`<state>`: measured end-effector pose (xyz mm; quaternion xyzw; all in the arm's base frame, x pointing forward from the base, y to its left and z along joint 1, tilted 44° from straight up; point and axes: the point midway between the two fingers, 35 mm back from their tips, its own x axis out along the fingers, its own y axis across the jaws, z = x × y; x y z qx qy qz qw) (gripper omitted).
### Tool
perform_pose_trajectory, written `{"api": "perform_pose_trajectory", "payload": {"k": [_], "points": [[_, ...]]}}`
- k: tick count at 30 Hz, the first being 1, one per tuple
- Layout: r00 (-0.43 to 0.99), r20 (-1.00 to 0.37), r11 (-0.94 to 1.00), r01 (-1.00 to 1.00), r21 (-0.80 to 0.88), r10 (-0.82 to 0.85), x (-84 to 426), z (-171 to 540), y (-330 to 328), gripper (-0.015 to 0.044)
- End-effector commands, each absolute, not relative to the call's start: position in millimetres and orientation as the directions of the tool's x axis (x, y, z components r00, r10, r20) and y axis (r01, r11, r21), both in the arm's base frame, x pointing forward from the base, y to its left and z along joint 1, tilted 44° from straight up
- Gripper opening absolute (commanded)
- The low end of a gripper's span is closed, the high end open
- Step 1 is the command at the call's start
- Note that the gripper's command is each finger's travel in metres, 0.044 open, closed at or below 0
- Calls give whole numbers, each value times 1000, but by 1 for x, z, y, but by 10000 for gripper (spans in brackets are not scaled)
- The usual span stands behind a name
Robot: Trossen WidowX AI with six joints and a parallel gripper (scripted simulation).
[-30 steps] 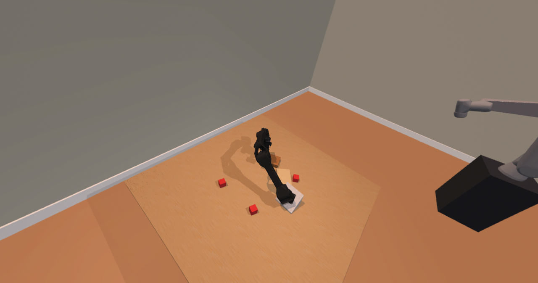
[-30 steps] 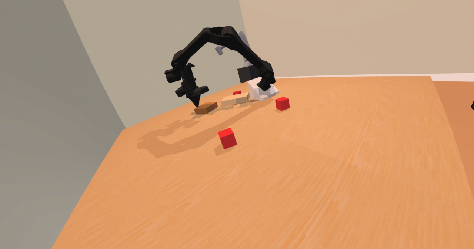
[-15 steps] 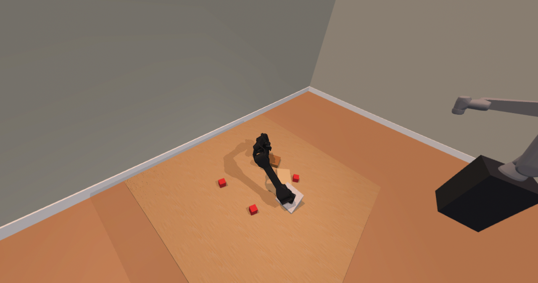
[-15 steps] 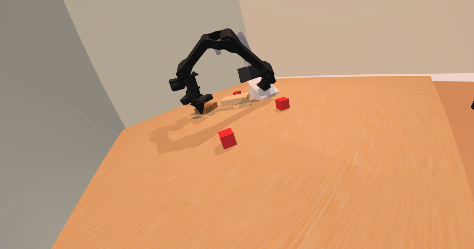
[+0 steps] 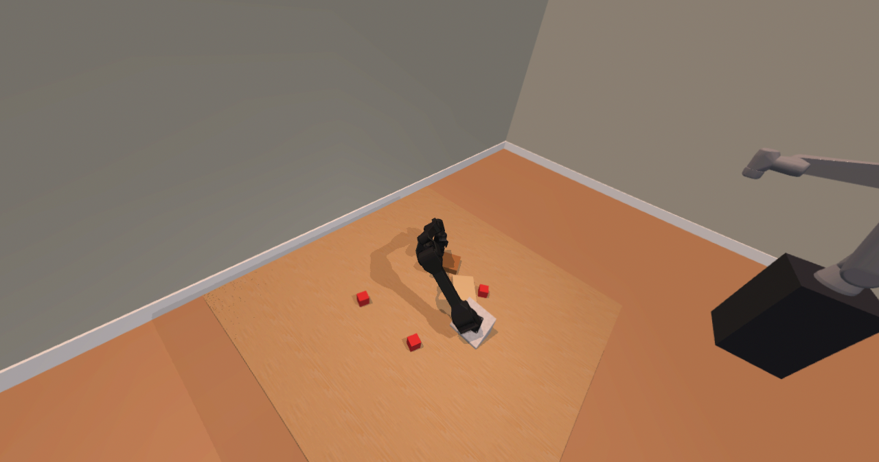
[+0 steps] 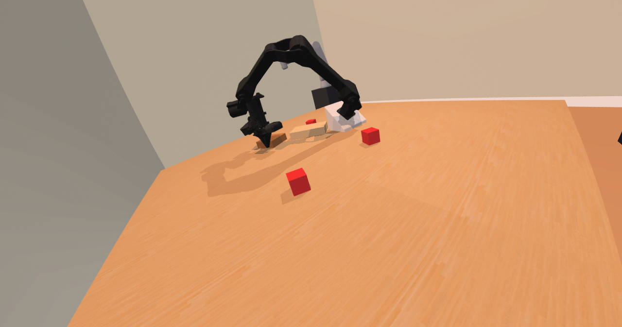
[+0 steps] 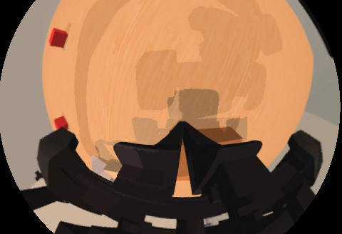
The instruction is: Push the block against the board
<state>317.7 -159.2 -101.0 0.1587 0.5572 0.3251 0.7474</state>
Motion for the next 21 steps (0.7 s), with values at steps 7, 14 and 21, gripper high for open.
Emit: {"api": "perform_pose_trajectory", "payload": {"k": [7,14,21], "points": [[157,-732,737,-309,601,663,300,-109,-161,0],[156,-733,738,-309,600,662,289,-114,-164,0],[156,-734,738,-308,600,661,279,-118,-167,0]]}}
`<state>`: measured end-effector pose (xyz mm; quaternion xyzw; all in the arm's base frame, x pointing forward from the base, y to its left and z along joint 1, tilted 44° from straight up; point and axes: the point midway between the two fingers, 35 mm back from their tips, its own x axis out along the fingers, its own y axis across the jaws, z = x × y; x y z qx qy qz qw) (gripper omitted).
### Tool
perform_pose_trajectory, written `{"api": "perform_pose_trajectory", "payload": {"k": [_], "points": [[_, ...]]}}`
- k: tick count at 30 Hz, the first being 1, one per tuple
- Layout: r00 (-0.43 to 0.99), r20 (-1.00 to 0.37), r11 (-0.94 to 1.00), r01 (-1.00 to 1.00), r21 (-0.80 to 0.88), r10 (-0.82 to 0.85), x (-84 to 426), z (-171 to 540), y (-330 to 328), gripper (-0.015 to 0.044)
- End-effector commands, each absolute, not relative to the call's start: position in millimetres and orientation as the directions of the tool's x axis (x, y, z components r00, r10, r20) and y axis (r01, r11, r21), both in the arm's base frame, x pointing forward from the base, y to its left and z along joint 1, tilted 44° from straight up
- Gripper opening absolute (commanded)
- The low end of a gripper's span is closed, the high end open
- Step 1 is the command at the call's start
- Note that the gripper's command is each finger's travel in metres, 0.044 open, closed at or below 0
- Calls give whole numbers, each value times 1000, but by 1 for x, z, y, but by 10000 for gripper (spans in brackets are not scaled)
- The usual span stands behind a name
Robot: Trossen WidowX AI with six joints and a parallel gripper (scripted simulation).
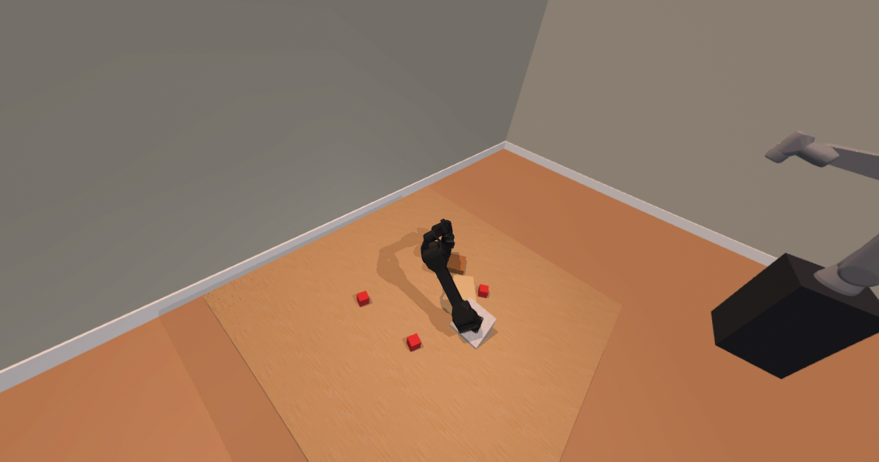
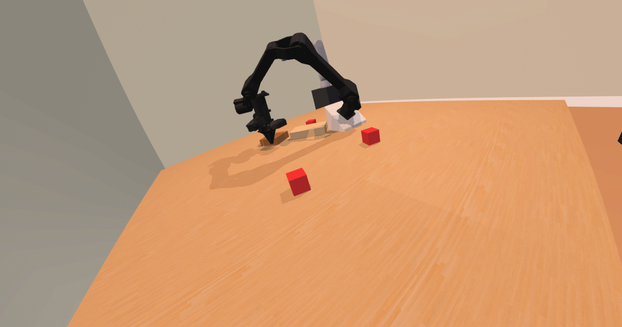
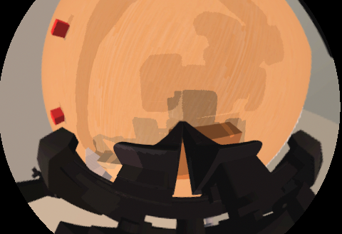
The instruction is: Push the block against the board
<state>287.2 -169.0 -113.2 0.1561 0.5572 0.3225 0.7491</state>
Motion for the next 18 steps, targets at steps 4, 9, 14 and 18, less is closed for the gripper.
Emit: {"api": "perform_pose_trajectory", "payload": {"k": [4,9,14,18], "points": [[155,-734,739,-308,600,661,273,-121,-169,0],[155,-735,739,-308,599,661,267,-124,-171,0],[155,-734,739,-308,599,661,272,-123,-170,0],[156,-734,739,-308,600,661,278,-121,-170,0]]}}
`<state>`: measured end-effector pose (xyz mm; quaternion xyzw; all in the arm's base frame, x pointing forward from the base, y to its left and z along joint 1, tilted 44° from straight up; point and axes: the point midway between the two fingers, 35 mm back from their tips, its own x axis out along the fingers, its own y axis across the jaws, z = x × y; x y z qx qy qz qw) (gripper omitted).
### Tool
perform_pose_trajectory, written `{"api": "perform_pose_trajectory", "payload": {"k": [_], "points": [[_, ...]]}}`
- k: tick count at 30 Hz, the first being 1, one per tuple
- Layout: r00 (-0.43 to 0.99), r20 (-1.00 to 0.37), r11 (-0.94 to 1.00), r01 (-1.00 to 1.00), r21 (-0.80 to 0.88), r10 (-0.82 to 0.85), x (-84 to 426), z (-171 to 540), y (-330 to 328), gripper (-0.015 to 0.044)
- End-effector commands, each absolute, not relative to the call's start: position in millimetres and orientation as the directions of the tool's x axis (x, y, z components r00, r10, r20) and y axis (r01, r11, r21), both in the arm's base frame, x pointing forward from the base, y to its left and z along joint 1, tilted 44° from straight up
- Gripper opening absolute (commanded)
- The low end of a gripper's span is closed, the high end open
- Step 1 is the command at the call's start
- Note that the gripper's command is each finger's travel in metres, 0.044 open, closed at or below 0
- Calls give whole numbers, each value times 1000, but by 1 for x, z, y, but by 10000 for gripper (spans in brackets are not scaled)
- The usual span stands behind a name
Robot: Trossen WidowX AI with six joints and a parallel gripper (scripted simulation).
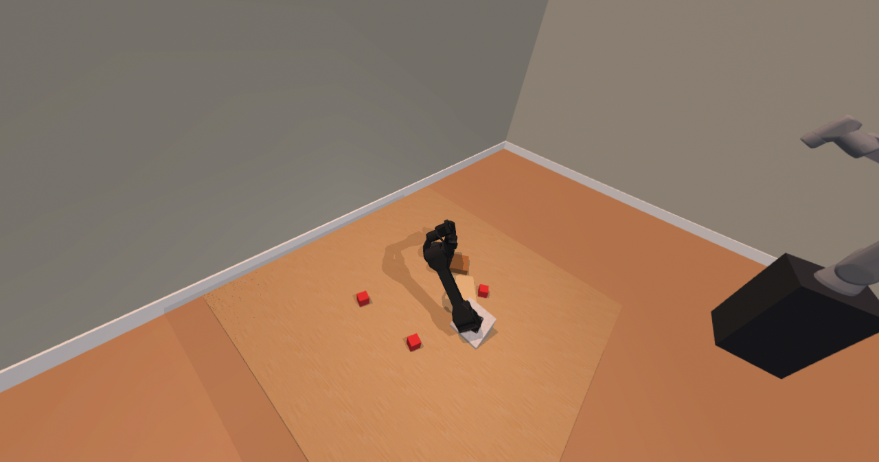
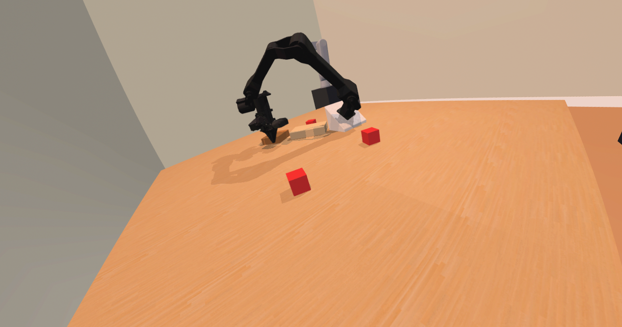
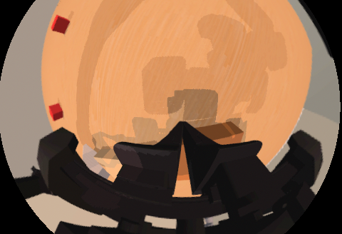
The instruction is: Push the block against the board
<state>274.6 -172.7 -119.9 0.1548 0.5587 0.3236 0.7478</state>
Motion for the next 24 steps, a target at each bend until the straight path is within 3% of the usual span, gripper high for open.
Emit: {"api": "perform_pose_trajectory", "payload": {"k": [1,24], "points": [[156,-734,739,-308,600,661,280,-120,-170,0],[157,-731,735,-311,602,665,315,-110,-164,0]]}}
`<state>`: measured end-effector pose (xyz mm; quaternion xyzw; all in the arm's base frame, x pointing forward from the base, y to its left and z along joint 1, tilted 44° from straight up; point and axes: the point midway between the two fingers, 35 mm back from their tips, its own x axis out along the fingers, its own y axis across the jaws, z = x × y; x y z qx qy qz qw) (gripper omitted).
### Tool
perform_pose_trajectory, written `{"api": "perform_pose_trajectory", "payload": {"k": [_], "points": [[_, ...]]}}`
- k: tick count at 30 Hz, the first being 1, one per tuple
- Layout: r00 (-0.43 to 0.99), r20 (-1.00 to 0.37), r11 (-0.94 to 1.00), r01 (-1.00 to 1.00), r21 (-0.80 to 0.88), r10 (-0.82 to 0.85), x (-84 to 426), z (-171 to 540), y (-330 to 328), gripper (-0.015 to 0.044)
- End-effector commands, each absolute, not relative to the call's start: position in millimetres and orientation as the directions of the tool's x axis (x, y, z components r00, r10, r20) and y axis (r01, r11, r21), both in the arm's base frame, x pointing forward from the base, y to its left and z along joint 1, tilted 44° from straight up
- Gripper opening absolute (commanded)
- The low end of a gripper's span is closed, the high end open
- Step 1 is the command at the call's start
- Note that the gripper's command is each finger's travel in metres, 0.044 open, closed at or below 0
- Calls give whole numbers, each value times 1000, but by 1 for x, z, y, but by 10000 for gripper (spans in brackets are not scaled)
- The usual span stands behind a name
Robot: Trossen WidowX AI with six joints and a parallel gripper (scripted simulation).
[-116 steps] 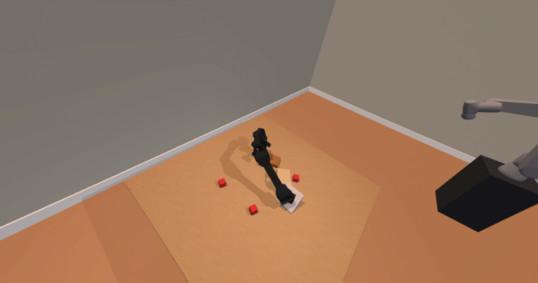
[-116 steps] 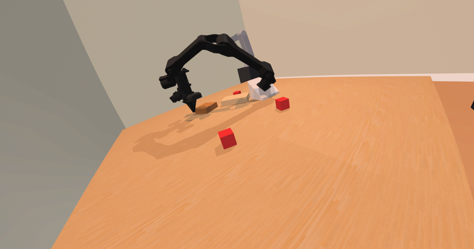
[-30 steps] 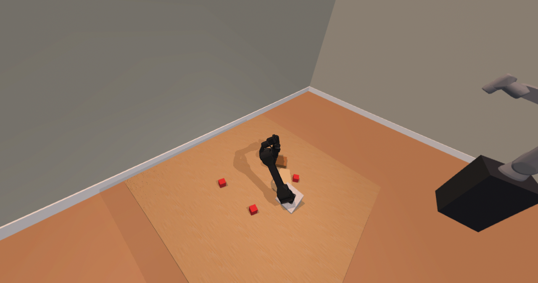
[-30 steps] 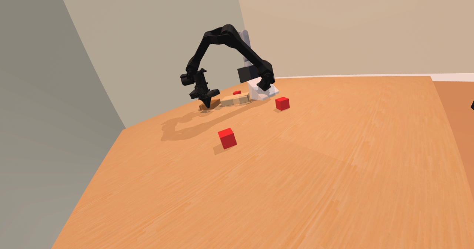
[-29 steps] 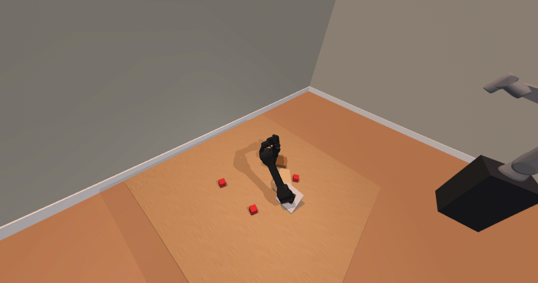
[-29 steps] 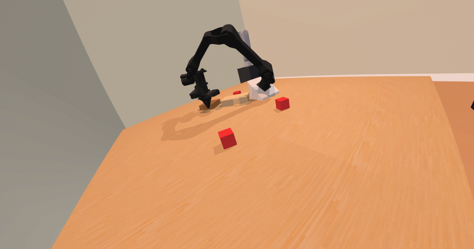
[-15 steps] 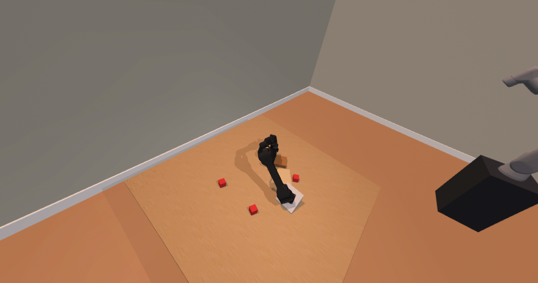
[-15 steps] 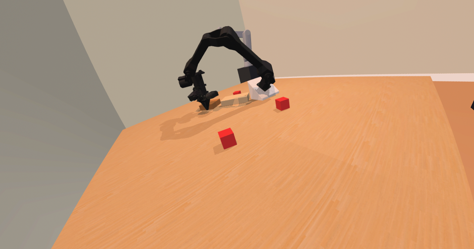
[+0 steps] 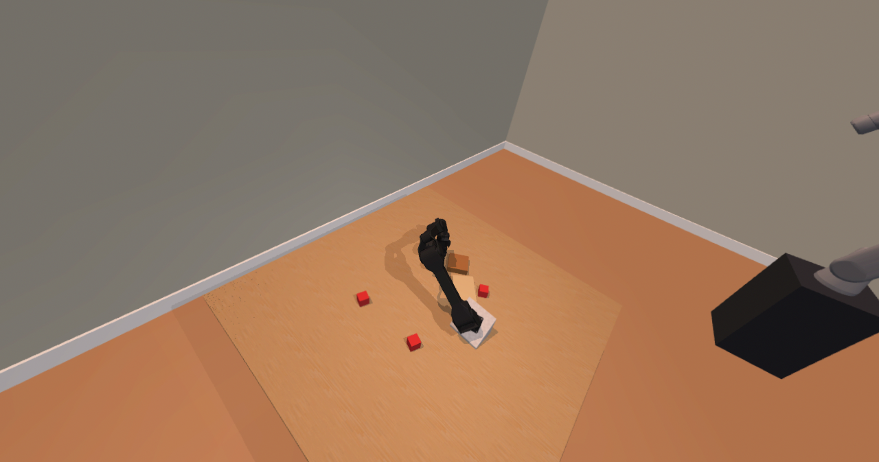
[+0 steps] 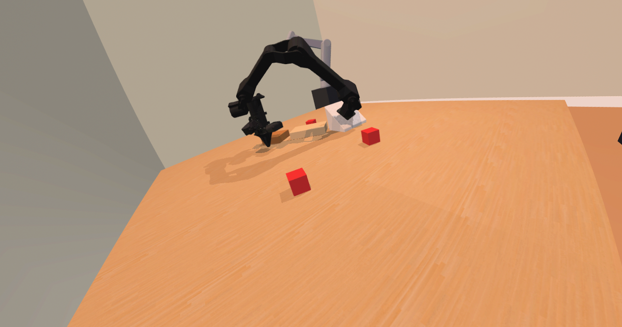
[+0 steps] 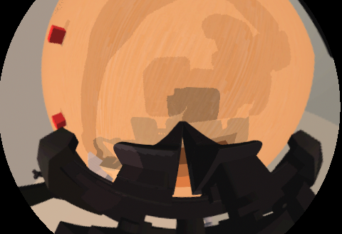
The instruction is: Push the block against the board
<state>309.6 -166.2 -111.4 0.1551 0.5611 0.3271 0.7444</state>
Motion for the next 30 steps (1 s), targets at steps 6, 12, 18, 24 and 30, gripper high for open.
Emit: {"api": "perform_pose_trajectory", "payload": {"k": [6,12,18,24,30], "points": [[157,-733,737,-313,599,662,314,-101,-173,0],[156,-732,736,-311,601,664,306,-70,-202,0],[156,-732,746,-229,626,663,307,-75,-208,0],[157,-734,746,-27,666,661,308,-86,-224,0],[157,-735,714,177,678,659,308,-97,-239,0]]}}
